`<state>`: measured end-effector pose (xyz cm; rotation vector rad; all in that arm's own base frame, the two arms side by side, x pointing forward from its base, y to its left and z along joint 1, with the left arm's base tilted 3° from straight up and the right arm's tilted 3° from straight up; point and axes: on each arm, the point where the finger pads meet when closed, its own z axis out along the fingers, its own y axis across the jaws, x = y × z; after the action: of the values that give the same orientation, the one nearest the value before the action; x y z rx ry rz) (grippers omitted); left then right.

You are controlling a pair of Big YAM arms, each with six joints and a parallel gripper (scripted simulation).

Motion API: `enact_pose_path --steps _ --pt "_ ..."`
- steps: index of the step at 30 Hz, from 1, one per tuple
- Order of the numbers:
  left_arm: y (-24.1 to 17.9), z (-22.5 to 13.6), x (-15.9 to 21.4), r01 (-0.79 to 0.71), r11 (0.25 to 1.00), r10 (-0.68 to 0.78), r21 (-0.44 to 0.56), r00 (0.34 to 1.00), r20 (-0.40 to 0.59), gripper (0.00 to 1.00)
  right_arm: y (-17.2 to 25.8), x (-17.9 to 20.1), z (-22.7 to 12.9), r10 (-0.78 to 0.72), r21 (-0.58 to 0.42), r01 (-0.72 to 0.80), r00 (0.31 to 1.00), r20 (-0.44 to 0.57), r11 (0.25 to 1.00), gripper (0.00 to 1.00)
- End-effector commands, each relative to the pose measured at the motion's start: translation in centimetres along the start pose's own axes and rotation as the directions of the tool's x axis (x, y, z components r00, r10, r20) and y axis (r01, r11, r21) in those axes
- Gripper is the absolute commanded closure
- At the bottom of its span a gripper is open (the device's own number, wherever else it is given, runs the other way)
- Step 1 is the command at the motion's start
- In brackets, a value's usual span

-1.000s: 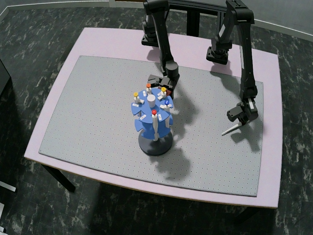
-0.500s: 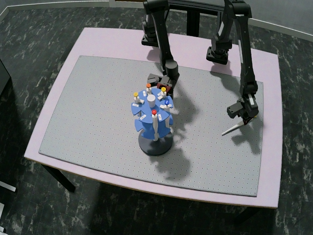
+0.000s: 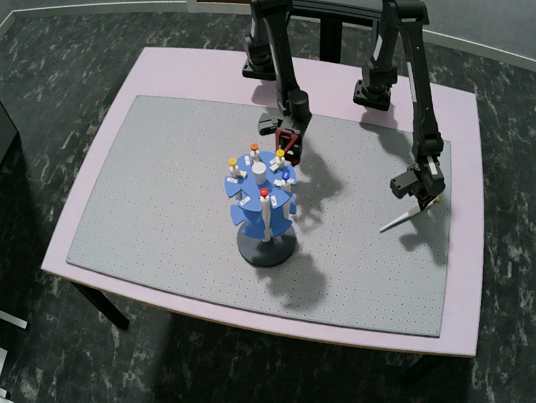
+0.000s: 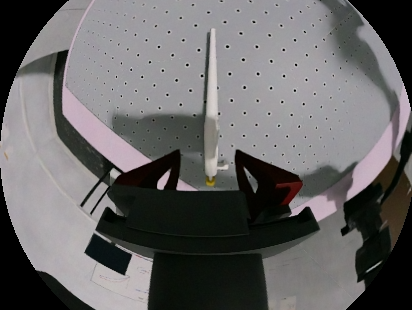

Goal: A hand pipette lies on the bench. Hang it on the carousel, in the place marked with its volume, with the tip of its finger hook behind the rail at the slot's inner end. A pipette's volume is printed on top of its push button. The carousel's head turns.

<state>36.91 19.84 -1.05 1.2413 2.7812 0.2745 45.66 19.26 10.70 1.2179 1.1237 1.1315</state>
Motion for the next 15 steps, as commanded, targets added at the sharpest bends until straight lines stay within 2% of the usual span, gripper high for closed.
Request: enact_pose_path --steps 1,6,12,15 --pt "0.7 -2.2 -1.7 0.067 0.996 -0.063 -0.053 0.995 0.073 0.35 2.2 -1.0 0.3 0.043 -0.049 -0.044 0.999 -0.027 0.998 0.14" --pt "0.4 -5.1 -5.1 0.114 0.991 -0.094 -0.073 0.968 0.233 0.35 2.1 -1.7 0.9 0.04 -0.048 -0.045 0.994 -0.101 0.998 0.14" --pt "-0.3 -9.0 -8.7 0.156 0.985 -0.114 -0.067 0.902 0.417 0.35 2.1 -2.5 1.6 0.031 -0.048 -0.04 0.982 -0.186 0.998 0.14" --pt "-0.5 -9.6 -9.2 0.161 0.985 -0.116 -0.064 0.888 0.446 0.35 2.2 -2.6 1.9 0.031 -0.051 -0.041 0.979 -0.2 0.998 0.14"
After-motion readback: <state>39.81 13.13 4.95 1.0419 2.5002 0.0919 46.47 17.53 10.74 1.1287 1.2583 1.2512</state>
